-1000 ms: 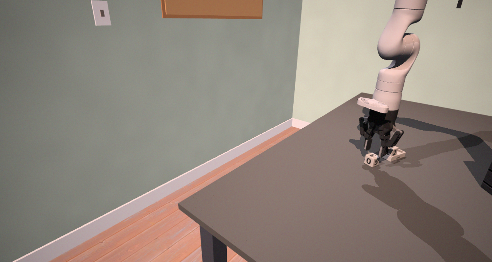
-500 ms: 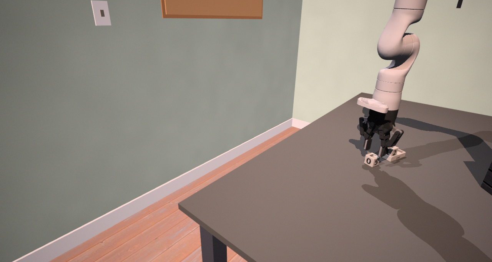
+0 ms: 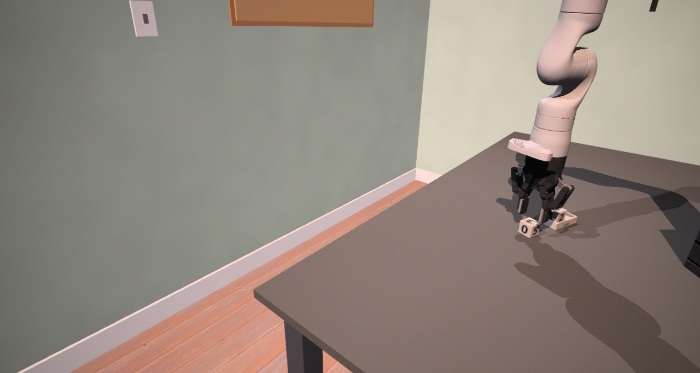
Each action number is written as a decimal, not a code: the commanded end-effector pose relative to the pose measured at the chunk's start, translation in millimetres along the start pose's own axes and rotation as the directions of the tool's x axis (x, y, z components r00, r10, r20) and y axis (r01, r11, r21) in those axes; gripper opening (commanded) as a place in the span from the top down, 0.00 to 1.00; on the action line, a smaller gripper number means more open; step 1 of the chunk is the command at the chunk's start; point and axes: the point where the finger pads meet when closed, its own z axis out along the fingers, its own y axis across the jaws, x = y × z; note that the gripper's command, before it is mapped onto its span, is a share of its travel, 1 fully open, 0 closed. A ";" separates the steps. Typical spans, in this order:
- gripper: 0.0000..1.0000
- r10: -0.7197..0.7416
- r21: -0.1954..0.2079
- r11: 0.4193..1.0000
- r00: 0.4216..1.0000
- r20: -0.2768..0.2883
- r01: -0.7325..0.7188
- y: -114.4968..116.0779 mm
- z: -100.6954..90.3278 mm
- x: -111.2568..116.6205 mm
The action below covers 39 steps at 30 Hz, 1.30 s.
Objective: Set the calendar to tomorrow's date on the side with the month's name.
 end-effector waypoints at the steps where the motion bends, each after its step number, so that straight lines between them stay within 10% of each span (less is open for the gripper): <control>1: 0.52 0.000 -0.001 1.000 1.000 -0.001 0.000 0.5 -0.5 0.3; 39: 0.52 0.000 -0.001 1.000 1.000 -0.001 0.000 0.5 14.6 0.4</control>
